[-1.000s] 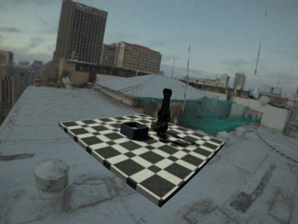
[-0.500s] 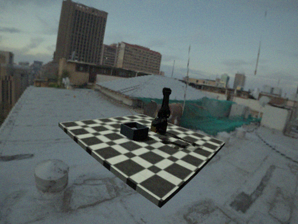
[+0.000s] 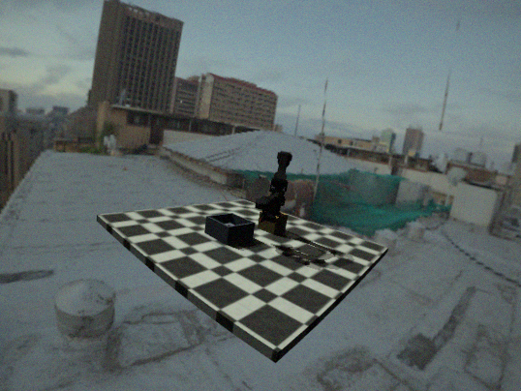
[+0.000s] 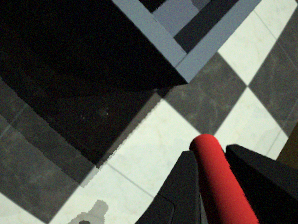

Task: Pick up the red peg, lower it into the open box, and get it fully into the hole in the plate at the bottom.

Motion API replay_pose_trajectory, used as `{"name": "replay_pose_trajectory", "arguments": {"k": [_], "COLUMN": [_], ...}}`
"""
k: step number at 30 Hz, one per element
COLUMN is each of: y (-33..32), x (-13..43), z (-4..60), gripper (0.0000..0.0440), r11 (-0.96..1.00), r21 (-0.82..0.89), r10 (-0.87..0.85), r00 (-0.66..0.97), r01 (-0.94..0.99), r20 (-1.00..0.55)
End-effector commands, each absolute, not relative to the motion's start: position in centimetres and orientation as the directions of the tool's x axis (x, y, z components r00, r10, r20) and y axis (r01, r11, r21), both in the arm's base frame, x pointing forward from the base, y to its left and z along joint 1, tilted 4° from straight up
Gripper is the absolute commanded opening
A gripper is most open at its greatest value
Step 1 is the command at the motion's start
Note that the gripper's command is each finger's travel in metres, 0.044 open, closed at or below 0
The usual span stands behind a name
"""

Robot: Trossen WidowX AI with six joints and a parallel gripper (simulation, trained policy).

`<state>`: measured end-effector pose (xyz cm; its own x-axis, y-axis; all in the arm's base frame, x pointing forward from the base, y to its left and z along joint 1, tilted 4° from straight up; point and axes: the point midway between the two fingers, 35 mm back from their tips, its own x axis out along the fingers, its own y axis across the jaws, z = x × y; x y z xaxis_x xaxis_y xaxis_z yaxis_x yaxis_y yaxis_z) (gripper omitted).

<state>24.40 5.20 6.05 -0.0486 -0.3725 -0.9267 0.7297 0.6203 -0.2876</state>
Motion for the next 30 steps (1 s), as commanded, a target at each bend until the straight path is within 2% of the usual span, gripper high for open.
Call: {"name": "replay_pose_trajectory", "arguments": {"k": [1, 17, 30], "y": [4.3, -2.1, -7.2], "x": [25.2, 29.5, 32.6], "z": [6.9, 8.2, 6.3], "gripper": [0.0, 0.0, 0.0], "r11": [0.603, 0.502, 0.518], "r21": [-0.275, -0.211, -0.166], "r10": [-0.379, -0.373, -0.322], "r00": [-0.035, -0.01, 0.012], "r01": [0.749, 0.839, 0.839], "r20": [-0.925, -0.928, -0.947]}}
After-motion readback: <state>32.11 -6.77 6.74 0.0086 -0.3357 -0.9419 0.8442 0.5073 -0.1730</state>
